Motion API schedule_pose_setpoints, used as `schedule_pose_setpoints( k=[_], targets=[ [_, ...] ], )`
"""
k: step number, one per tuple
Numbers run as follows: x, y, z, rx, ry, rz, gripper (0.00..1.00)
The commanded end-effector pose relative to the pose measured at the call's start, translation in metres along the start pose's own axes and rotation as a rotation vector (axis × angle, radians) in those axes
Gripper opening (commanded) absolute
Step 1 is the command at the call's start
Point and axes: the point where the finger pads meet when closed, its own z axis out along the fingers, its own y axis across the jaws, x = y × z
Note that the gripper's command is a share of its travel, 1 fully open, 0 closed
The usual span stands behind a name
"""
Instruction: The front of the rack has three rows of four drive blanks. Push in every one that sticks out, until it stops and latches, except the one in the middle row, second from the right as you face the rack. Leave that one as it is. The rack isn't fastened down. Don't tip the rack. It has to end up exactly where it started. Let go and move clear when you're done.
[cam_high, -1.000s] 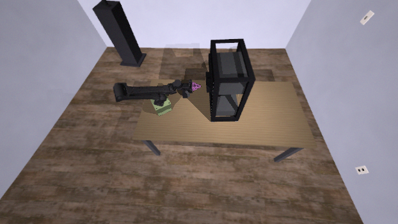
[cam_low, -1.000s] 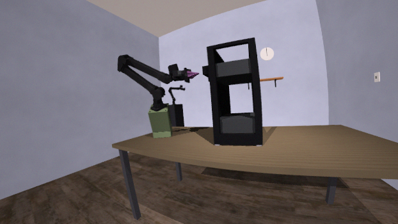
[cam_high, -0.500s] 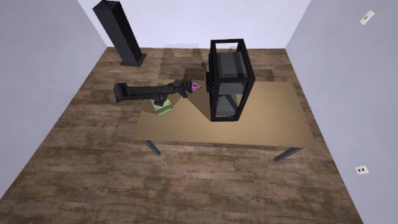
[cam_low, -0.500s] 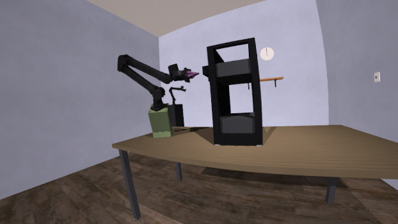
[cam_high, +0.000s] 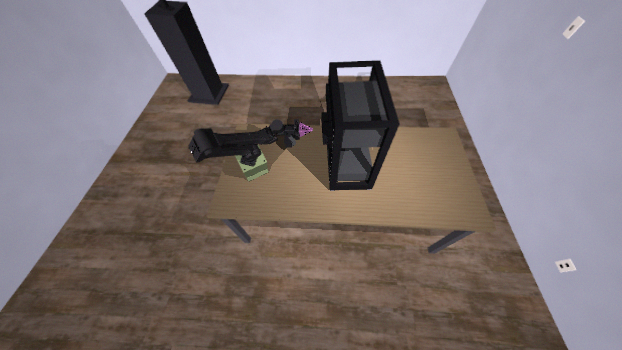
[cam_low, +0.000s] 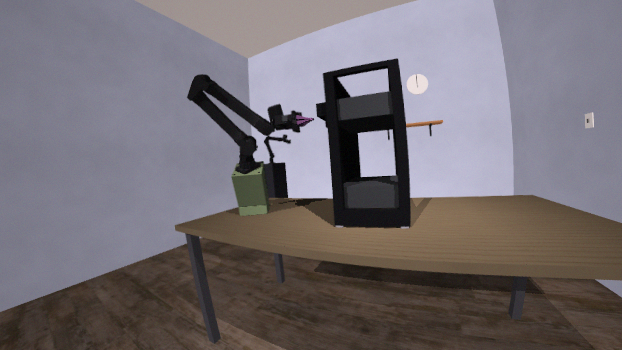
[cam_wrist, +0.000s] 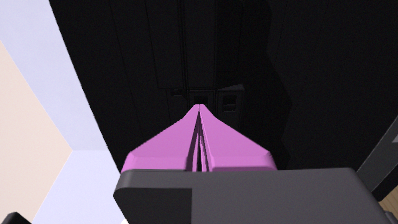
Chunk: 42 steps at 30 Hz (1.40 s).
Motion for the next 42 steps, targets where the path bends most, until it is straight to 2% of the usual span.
schedule_pose_setpoints(
  k=[1,14,17,21,22,27,29,36,42],
  targets=[
    [0.019,-0.007,-0.006,-0.017,0.009,-0.023,0.0],
    [0.058,-0.021,-0.016,-0.016,0.011,-0.023,0.0],
    [0.065,-0.017,-0.012,-0.028,0.003,-0.011,0.0],
    [0.067,-0.015,-0.01,-0.034,0.0,-0.006,0.0],
    [0.062,-0.017,-0.006,-0.029,-0.019,-0.008,0.0],
    [0.065,-0.013,-0.006,-0.038,-0.016,-0.002,0.0],
    [0.066,-0.02,0.002,-0.015,-0.011,-0.024,0.0],
    [0.064,-0.02,0.056,-0.015,-0.011,-0.003,0.0],
    [0.07,-0.017,0.059,-0.021,0.004,0.001,0.0]
  ],
)
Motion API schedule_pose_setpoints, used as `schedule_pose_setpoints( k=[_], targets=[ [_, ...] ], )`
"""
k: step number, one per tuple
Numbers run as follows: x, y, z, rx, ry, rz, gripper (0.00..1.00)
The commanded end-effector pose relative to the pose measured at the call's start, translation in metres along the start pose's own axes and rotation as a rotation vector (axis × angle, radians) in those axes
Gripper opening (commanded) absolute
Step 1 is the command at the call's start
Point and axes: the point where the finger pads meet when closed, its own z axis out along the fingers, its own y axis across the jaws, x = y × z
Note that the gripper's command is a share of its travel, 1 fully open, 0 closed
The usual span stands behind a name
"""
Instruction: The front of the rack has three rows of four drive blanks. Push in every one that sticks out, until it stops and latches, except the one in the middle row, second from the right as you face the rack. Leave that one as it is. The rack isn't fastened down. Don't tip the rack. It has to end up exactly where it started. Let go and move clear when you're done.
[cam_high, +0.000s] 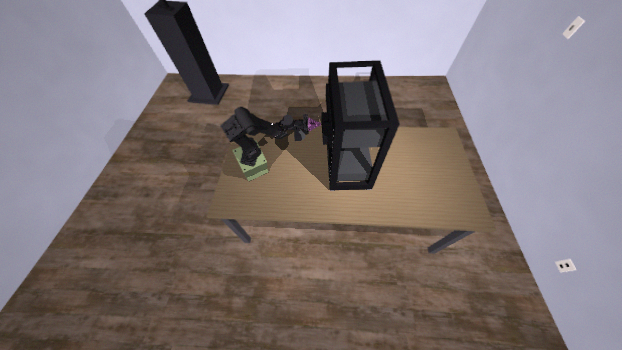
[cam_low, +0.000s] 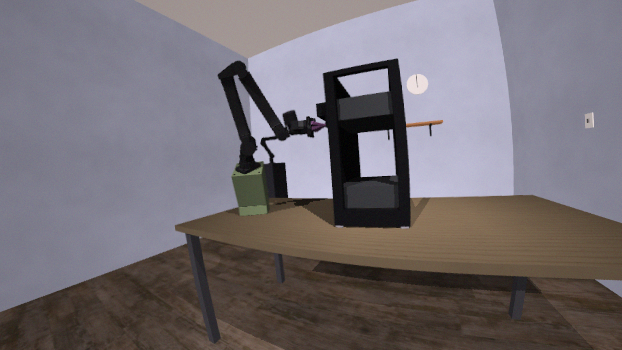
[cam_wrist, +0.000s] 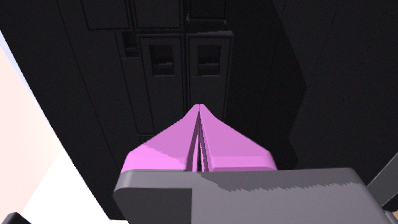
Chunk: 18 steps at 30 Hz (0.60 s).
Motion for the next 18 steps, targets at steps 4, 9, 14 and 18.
schedule_pose_setpoints(
  k=[4,9,14,18],
  targets=[
    [0.002,0.01,0.005,-0.022,-0.004,0.037,0.0],
    [0.002,0.01,0.005,-0.022,-0.004,0.037,0.0],
    [0.002,0.01,0.005,-0.022,-0.003,0.037,0.0],
    [0.007,-0.002,-0.005,-0.008,0.011,0.029,0.0]
  ],
)
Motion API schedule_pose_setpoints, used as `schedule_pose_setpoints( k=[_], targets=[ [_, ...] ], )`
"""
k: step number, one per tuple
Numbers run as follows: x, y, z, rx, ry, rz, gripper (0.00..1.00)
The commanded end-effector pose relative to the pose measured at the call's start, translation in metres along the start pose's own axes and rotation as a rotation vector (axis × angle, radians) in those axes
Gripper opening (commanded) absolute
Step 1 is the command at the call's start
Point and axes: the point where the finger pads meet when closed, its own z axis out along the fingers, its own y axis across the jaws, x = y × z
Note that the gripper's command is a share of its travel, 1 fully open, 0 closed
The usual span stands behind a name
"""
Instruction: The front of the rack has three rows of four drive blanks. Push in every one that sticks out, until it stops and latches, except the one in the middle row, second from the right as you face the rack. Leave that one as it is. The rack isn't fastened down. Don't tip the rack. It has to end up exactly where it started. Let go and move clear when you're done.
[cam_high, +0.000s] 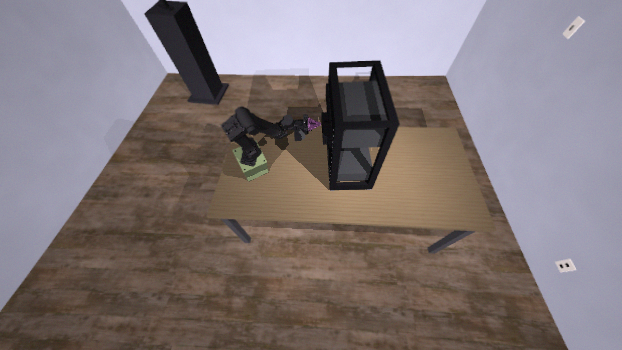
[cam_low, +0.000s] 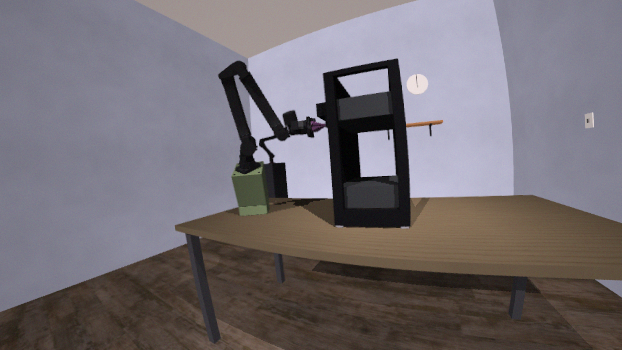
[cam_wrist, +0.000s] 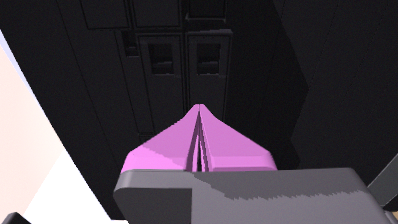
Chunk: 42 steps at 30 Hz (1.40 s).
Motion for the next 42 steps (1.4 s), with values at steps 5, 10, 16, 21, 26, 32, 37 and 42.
schedule_pose_setpoints(
  k=[5,10,16,21,26,32,37,42],
  targets=[
    [0.003,-0.005,-0.005,-0.002,0.002,0.018,0.0],
    [0.001,-0.001,-0.005,-0.008,-0.001,0.022,0.0],
    [0.001,-0.001,-0.005,-0.008,-0.001,0.022,0.0],
    [0.0,-0.006,-0.003,0.004,-0.003,0.014,0.0],
    [0.002,-0.002,0.021,-0.005,-0.011,0.019,0.0],
    [0.001,-0.003,0.03,-0.005,-0.011,0.019,0.0],
    [0.001,-0.004,0.034,-0.003,-0.014,0.018,0.0],
    [0.001,-0.004,0.034,-0.003,-0.014,0.018,0.0]
  ],
)
